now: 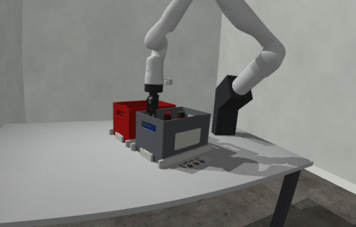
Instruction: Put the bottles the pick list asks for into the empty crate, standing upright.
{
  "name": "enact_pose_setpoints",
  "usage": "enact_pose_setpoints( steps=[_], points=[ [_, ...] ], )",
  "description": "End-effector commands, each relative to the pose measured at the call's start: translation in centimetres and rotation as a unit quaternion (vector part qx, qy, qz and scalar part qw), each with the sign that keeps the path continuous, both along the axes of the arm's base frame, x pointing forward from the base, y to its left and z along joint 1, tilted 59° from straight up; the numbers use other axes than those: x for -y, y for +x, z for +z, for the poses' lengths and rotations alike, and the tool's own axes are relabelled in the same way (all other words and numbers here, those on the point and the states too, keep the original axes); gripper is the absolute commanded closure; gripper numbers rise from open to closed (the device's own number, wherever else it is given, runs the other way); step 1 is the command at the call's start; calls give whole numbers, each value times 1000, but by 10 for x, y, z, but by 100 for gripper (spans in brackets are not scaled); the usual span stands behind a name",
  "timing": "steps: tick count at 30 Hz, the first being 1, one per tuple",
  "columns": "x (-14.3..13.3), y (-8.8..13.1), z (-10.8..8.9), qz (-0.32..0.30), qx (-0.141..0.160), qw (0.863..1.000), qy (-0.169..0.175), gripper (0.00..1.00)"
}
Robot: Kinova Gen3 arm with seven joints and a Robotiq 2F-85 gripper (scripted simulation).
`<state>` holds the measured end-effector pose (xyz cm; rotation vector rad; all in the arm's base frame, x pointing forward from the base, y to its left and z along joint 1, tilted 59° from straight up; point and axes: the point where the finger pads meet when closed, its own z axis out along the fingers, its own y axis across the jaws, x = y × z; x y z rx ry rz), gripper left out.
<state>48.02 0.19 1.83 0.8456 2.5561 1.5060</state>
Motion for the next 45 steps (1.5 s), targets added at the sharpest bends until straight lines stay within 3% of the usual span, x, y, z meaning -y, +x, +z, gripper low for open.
enact_pose_setpoints(
  steps=[1, 19, 45],
  points=[
    [1, 0, 0, -1, 0, 1000, 0, 33],
    [1, 0, 0, -1, 0, 1000, 0, 33],
    [50, -19, 32, -1, 0, 1000, 0, 33]
  ],
)
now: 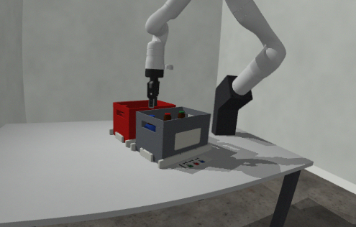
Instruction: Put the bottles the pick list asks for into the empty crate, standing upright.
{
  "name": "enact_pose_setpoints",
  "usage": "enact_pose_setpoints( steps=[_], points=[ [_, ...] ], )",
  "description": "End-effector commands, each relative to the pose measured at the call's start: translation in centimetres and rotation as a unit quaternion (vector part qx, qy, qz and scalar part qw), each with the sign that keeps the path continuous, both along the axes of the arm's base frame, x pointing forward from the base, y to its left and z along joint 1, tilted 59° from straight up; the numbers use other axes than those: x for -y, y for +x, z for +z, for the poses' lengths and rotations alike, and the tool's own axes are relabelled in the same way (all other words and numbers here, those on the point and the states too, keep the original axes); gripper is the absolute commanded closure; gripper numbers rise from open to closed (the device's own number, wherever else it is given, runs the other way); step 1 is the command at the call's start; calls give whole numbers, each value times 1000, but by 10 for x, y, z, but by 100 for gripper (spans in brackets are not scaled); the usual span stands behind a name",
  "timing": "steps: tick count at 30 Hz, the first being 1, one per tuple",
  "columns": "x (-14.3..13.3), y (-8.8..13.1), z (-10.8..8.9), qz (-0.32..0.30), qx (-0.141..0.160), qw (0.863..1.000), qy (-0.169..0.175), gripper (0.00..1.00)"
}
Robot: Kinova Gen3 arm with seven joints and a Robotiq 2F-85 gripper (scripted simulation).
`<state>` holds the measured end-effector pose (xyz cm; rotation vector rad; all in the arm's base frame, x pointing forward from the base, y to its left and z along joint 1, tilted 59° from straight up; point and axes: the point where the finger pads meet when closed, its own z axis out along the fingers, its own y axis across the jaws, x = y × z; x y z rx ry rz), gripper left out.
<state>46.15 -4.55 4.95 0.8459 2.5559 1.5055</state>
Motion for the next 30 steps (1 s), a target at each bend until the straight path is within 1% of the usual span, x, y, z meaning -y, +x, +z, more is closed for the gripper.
enact_pose_setpoints(
  steps=[1, 10, 30],
  points=[
    [2, 0, 1, -1, 0, 1000, 0, 33],
    [21, -8, 13, -1, 0, 1000, 0, 33],
    [21, -8, 13, -1, 0, 1000, 0, 33]
  ],
)
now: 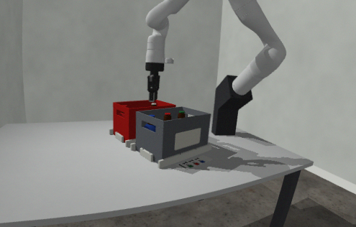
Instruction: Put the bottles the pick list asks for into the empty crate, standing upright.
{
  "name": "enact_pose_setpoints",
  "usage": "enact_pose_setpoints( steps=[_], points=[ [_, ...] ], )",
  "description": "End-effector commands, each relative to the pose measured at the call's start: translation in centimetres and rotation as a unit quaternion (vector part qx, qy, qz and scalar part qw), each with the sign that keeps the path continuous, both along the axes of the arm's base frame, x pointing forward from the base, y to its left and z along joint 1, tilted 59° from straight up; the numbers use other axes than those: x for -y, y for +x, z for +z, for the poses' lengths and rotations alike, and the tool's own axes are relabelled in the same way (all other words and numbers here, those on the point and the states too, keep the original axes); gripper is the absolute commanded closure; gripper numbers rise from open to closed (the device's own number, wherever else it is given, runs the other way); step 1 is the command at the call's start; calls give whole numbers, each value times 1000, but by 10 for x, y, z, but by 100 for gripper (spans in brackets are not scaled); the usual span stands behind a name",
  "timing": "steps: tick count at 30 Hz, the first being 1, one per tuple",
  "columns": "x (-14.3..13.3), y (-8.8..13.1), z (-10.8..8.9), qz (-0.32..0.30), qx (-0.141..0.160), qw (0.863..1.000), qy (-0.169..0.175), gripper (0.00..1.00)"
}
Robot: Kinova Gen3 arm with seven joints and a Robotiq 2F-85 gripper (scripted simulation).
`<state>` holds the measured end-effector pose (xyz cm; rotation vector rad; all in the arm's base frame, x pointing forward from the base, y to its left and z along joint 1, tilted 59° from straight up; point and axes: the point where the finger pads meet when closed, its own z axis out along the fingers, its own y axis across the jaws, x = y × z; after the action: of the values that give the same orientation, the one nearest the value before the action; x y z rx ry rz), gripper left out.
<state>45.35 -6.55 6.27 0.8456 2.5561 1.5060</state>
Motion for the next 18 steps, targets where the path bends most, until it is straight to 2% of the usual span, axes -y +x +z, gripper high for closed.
enact_pose_setpoints(
  steps=[1, 16, 18],
  points=[
    [1, 0, 0, -1, 0, 1000, 0, 33],
    [1, 0, 0, -1, 0, 1000, 0, 33],
    [-1, -2, 9, -1, 0, 1000, 0, 33]
  ],
)
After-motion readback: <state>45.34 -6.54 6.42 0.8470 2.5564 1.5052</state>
